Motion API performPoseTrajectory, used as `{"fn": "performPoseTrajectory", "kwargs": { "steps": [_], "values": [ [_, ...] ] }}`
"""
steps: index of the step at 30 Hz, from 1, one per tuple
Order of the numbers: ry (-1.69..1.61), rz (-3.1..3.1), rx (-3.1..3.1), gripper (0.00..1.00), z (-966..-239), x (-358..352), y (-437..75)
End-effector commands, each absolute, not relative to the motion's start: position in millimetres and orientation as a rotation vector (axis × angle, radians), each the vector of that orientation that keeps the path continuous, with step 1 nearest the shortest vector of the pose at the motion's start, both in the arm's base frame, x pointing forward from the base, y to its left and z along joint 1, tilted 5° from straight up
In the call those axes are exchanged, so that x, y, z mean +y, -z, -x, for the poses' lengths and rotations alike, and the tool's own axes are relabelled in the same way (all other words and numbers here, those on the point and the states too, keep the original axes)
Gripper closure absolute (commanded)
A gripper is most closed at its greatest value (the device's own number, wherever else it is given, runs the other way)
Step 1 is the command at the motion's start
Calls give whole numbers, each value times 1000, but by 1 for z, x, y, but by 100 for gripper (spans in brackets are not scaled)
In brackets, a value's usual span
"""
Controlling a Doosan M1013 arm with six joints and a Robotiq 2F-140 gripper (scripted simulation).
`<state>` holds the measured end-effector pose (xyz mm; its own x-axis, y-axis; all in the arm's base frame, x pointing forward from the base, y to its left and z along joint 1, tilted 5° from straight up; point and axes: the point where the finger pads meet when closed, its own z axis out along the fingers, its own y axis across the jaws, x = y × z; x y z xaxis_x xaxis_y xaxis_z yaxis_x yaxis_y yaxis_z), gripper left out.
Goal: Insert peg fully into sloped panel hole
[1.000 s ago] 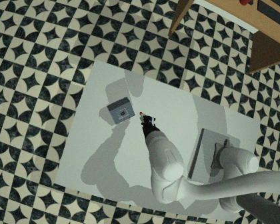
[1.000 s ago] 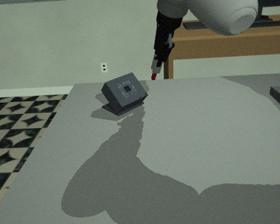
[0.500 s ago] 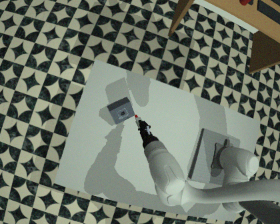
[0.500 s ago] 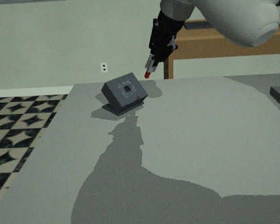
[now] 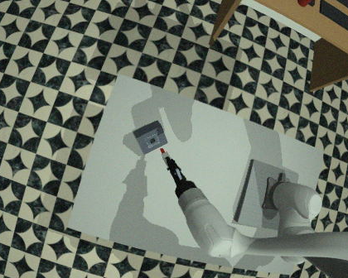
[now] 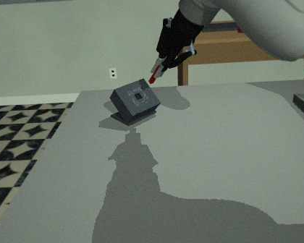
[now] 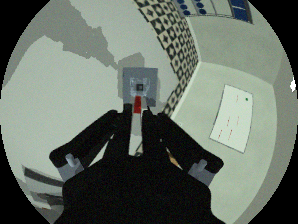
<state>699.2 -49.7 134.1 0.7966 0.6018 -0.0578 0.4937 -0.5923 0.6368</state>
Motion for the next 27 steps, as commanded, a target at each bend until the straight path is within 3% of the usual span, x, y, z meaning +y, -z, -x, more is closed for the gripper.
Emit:
{"fn": "performPoseTrajectory", "kwargs": {
  "steps": [1, 27],
  "values": [
    [-225, -2278, 871, 100, -704, -40, -137],
    [-228, -2269, 884, 100, -724, -64, -101]
  ]
}}
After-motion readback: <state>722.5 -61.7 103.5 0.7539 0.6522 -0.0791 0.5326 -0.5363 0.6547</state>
